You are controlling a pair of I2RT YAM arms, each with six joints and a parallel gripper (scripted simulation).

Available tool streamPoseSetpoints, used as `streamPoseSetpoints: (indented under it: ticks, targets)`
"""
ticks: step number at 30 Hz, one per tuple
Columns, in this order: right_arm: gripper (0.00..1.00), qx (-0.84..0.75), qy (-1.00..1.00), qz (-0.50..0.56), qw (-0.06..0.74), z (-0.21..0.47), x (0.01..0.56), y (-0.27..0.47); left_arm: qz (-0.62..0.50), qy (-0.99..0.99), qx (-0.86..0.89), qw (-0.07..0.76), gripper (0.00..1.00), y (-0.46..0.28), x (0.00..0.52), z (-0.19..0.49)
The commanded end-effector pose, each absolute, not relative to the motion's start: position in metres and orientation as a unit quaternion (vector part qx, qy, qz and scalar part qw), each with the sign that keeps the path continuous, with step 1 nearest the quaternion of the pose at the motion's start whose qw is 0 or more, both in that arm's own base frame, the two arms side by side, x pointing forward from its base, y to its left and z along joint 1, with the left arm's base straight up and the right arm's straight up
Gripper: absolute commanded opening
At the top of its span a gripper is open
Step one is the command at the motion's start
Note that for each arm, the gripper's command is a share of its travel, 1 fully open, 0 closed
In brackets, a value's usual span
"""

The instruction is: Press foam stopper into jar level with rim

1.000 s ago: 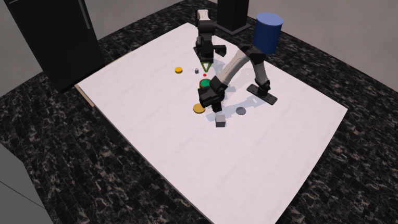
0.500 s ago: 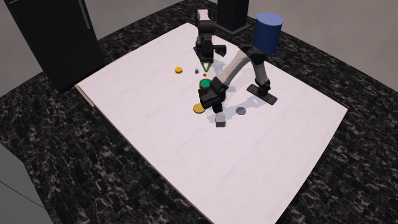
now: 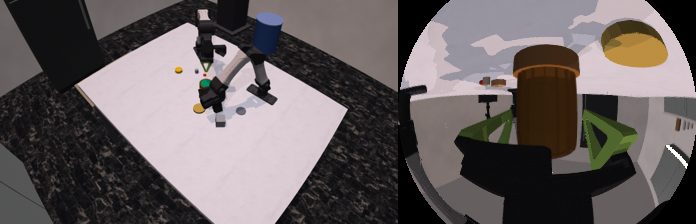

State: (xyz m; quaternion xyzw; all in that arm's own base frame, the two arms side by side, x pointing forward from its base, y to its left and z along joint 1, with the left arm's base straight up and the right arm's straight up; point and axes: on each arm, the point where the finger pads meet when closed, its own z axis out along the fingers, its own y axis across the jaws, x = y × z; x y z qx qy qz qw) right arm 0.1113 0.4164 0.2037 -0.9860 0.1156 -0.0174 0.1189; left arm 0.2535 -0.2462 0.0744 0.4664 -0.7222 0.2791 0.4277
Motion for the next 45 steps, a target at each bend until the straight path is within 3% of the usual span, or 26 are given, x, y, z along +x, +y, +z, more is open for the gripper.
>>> streamPoseSetpoints:
  ticks: [1, 42, 44, 45]
  targets:
    - [0.00, -0.983, 0.121, -0.020, 0.136, 0.212, 0.115, 0.419, 0.290, -0.729, 0.458, 0.419, 0.98, -0.249, 0.263, 0.084]
    - [0.00, -0.983, 0.121, -0.021, 0.137, 0.213, 0.115, 0.419, 0.289, -0.720, 0.466, 0.425, 0.98, -0.242, 0.253, 0.178]
    - [0.00, -0.983, 0.120, -0.021, 0.137, 0.213, 0.115, 0.419, 0.242, -0.712, 0.486, 0.445, 0.98, -0.219, 0.224, 0.151]
    - [0.00, -0.983, 0.120, -0.021, 0.137, 0.213, 0.115, 0.419, 0.272, -0.729, 0.459, 0.428, 0.98, -0.220, 0.226, 0.157]
